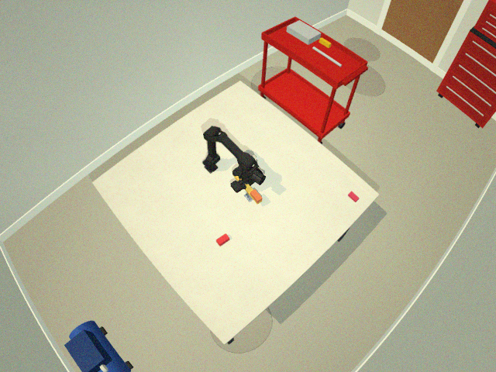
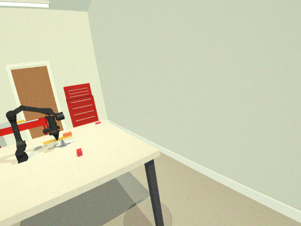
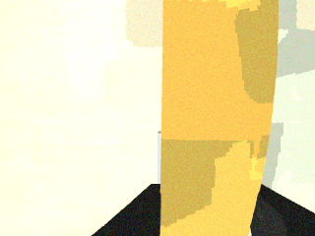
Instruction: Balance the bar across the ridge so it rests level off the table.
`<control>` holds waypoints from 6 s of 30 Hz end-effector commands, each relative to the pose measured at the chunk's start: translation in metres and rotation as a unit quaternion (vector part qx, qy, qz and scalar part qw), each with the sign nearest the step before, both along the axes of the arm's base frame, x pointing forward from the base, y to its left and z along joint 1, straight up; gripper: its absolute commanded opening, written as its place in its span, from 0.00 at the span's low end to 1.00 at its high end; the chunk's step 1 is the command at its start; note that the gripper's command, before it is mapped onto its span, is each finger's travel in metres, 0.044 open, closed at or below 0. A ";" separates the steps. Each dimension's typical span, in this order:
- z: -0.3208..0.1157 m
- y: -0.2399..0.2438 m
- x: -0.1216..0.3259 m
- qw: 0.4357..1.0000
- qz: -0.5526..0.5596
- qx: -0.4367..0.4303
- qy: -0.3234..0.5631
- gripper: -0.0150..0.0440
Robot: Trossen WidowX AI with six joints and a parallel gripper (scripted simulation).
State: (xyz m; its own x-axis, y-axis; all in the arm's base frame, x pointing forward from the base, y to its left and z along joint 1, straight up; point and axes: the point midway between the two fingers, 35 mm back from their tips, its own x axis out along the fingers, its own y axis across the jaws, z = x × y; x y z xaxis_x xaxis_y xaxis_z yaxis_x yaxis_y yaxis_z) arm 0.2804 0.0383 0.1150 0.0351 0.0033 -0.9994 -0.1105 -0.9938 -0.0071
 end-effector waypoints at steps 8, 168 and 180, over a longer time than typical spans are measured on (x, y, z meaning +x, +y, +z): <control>0.000 0.000 -0.001 1.000 0.002 0.000 0.002 0.25; 0.002 0.000 0.000 1.000 0.000 0.000 0.002 1.00; 0.100 -0.001 -0.003 1.000 0.000 -0.001 0.002 1.00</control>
State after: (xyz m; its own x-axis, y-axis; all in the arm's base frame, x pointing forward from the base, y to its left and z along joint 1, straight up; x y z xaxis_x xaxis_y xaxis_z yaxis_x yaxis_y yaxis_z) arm 0.2822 0.0385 0.1875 0.0328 0.0027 -0.9995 -0.1104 -0.9939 -0.0063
